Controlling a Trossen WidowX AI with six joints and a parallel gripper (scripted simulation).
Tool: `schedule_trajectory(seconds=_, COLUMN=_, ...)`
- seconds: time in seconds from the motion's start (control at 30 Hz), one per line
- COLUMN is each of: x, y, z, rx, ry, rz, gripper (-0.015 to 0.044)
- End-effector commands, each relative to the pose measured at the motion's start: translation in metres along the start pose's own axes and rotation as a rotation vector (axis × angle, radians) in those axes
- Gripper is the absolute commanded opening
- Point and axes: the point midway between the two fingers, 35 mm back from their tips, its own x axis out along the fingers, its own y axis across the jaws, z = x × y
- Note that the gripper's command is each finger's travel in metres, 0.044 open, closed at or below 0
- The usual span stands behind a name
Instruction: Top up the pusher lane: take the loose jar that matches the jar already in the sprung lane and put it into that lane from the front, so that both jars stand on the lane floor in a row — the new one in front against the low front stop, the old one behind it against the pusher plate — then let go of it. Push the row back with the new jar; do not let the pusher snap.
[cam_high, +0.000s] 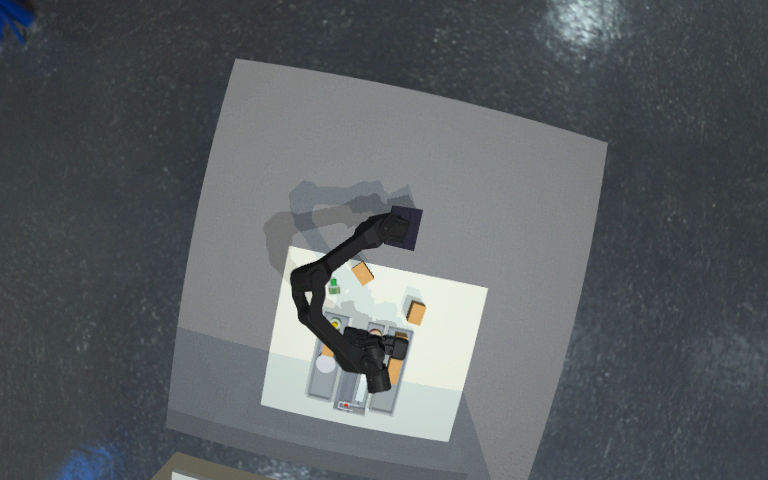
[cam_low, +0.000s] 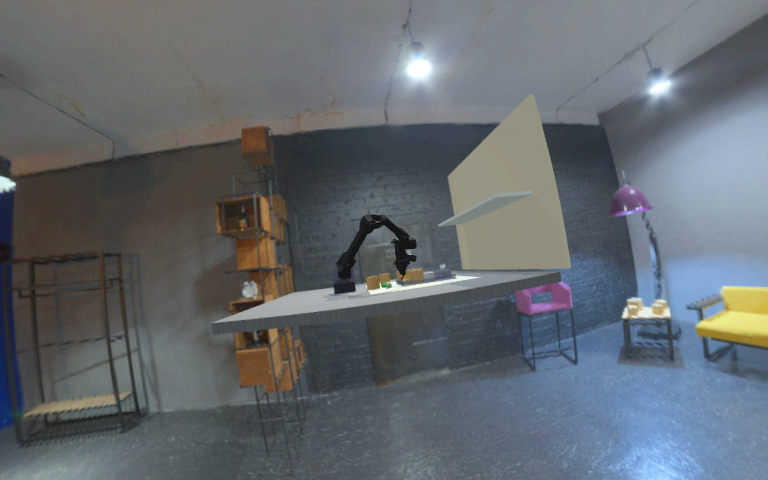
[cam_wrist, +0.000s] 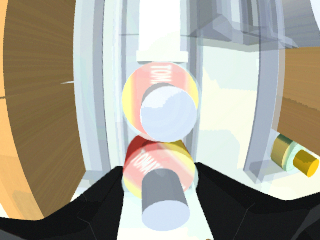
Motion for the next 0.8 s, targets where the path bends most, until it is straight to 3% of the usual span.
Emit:
schedule_trajectory(seconds=0.0, x=0.0047, y=-0.0037, z=0.0026, rx=0.010, ry=-0.006, rz=-0.010, gripper=0.0000)
schedule_trajectory(seconds=0.77, x=0.0096, y=-0.0038, z=0.0015, rx=0.010, ry=-0.006, rz=-0.011, gripper=0.0000)
